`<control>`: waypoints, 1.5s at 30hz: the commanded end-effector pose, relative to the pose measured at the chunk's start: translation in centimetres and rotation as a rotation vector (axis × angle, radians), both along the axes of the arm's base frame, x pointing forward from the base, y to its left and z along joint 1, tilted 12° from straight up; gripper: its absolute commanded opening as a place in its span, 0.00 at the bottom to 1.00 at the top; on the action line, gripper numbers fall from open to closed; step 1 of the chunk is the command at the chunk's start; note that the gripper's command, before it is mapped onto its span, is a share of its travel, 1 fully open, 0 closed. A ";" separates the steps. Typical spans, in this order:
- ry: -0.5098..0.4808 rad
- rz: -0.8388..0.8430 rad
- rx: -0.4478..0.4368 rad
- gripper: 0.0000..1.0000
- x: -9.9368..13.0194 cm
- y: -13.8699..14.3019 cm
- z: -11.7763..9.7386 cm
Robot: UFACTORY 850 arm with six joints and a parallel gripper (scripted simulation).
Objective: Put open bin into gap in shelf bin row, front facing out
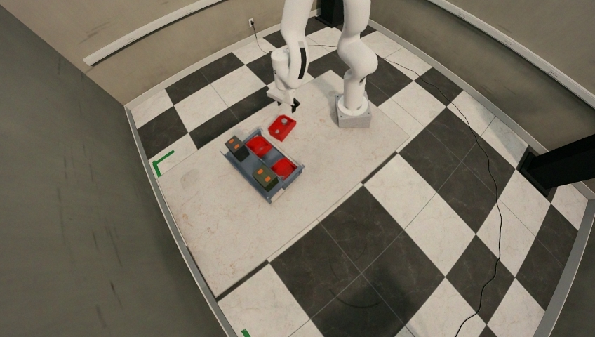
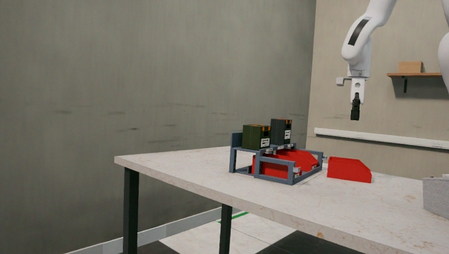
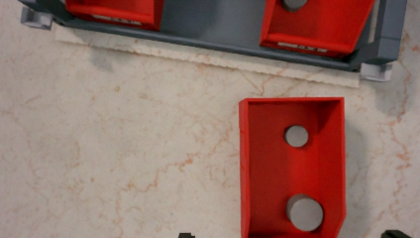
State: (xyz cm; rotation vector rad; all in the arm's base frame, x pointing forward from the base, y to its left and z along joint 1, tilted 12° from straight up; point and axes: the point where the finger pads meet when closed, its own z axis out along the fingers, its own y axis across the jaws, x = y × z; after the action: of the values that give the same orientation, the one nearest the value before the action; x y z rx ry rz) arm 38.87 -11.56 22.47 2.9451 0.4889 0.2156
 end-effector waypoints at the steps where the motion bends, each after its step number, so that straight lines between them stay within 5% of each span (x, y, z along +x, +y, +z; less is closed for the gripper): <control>1: -0.002 0.000 0.000 1.00 0.1 0.0 0.1; 7: -0.002 0.000 0.000 1.00 0.1 0.0 0.1; 12: -0.002 0.000 0.000 1.00 1.0 -0.7 -5.3; 24: -0.002 0.000 0.000 1.00 1.0 -0.7 -5.3; 29: -0.001 0.000 0.000 1.00 1.7 -1.2 -9.6; 45: -0.001 0.000 0.001 1.00 1.6 -1.1 -8.9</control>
State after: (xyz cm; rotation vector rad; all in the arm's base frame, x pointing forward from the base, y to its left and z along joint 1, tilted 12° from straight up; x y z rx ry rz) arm 40.47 -12.74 13.12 2.9500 0.4906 0.2146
